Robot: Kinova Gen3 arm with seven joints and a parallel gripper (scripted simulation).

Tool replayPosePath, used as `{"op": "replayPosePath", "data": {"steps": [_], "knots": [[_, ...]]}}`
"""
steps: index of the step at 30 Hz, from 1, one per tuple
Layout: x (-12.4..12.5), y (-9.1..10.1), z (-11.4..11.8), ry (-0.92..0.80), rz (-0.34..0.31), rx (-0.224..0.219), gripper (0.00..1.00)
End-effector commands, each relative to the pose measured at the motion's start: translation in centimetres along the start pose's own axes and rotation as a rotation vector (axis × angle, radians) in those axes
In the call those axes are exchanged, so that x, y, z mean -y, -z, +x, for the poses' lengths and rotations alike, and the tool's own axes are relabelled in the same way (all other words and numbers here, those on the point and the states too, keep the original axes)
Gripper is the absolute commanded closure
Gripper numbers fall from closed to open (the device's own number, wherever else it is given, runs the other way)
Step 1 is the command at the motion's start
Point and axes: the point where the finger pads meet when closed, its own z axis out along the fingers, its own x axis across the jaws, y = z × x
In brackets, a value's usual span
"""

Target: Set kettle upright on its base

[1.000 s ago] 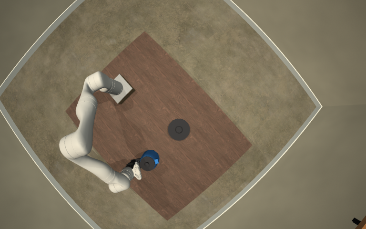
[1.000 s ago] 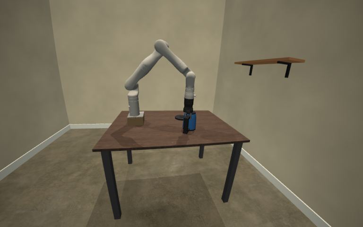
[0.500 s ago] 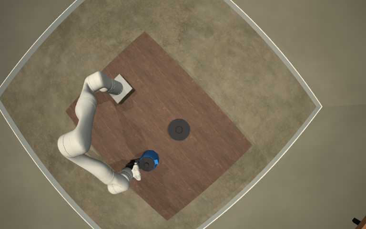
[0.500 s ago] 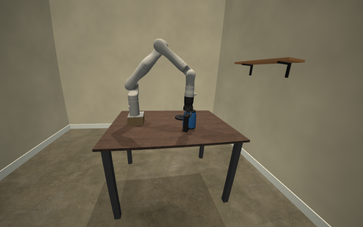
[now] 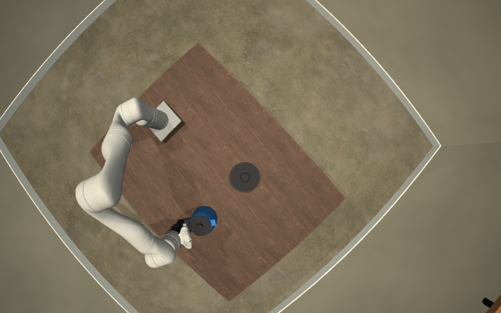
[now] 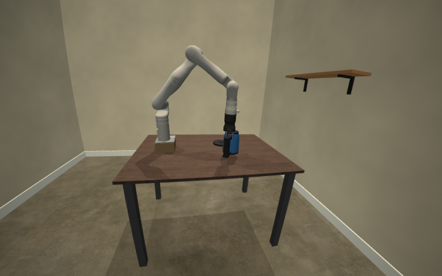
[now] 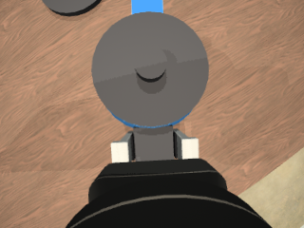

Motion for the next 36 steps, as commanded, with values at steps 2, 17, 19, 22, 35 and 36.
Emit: {"op": "replayPosePath", "data": {"steps": [2,17,19,22,35,36], "knots": [[0.03,0.73,0.22,0.0,0.001,-0.008,1.0],[0.03,1.11,0.22,0.0,0.001,-0.008,1.0],[0.03,1.11,0.22,0.0,0.001,-0.008,1.0],[0.03,1.11,0.22,0.0,0.001,-0.008,1.0],[0.03,1.11,0.22,0.0,0.001,-0.008,1.0],[0.03,1.11,0.22,0.0,0.001,-0.008,1.0]]}}
